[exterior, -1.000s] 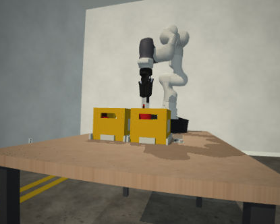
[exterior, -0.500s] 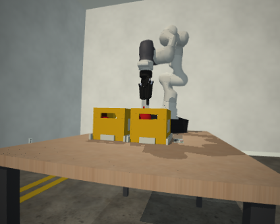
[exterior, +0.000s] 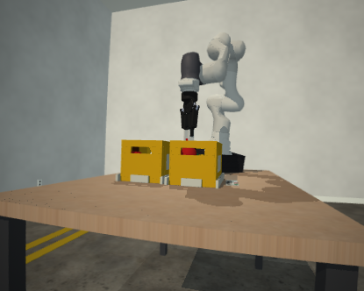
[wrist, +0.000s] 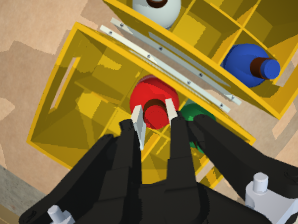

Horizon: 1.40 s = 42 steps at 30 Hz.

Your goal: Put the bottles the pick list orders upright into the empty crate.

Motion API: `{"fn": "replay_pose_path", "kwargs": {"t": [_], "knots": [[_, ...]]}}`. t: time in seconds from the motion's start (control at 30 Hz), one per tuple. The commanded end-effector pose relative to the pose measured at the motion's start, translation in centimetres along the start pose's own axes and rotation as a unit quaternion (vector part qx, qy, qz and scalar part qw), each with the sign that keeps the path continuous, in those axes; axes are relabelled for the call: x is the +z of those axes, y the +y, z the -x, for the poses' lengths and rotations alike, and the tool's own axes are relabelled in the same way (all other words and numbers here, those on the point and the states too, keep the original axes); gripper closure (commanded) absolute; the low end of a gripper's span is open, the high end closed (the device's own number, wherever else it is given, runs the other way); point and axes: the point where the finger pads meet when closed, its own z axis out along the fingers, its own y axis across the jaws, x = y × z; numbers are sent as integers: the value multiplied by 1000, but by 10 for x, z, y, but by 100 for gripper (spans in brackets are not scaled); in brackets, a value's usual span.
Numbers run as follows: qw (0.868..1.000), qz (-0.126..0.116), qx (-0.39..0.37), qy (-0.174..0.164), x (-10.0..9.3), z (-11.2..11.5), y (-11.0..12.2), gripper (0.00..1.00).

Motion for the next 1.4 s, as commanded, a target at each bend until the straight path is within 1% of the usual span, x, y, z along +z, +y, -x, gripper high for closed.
{"fn": "replay_pose_path", "kwargs": {"t": [0.0,0.57,1.37], "knots": [[1000,-3,-3,6,-3,-3,-3,100],[1000,-3,-3,6,-3,-2,-3,100],[1000,-3,-3,6,7,-2,-3,100]]}}
